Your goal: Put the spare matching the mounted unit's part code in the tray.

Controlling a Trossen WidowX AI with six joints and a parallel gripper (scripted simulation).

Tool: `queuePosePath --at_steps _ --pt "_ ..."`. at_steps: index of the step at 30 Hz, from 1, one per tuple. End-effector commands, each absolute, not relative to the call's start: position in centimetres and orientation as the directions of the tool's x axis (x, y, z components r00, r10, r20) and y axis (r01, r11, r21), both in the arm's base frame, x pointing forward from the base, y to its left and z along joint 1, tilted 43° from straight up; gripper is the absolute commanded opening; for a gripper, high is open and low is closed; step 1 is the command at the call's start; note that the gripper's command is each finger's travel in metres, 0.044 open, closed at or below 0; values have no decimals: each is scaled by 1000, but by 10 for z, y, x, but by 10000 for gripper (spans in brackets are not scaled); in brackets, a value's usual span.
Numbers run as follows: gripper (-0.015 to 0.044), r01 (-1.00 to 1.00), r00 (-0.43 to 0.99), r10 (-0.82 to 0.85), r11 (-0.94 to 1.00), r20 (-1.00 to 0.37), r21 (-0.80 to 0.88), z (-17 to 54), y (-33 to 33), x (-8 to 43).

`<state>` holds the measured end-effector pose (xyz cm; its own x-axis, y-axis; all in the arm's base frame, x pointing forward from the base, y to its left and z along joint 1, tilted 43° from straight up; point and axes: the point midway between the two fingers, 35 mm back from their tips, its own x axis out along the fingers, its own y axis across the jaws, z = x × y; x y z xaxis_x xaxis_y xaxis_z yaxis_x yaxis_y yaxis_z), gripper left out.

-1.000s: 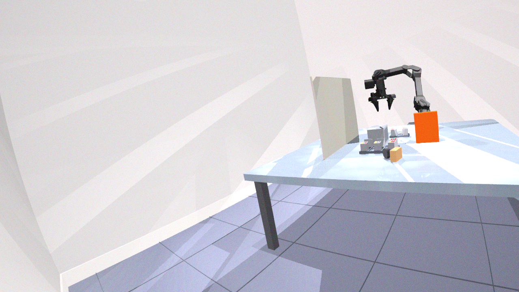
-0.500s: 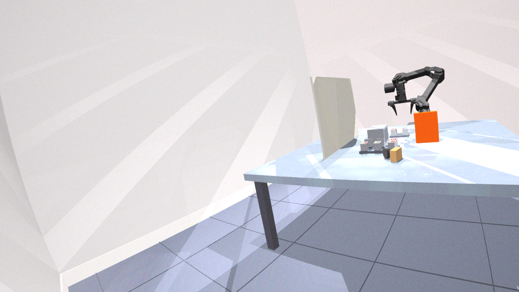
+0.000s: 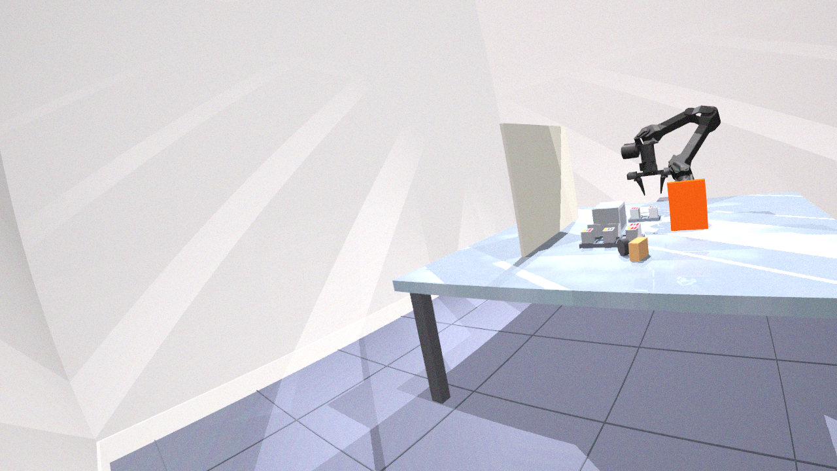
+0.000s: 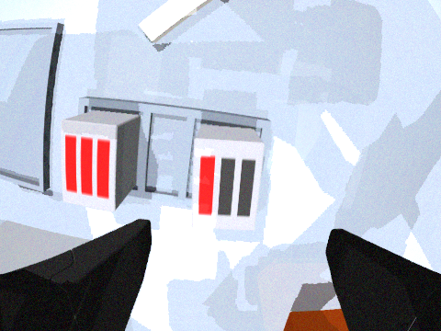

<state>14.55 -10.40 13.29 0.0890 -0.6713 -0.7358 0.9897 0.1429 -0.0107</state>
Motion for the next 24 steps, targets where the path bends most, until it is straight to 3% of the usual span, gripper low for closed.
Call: queuePosePath --at_steps 1,24 --pt "300 989 96 -671 149 -735 -7 129 -108 150" --pt "300 989 94 -664 146 -742 -6 107 -124 158"
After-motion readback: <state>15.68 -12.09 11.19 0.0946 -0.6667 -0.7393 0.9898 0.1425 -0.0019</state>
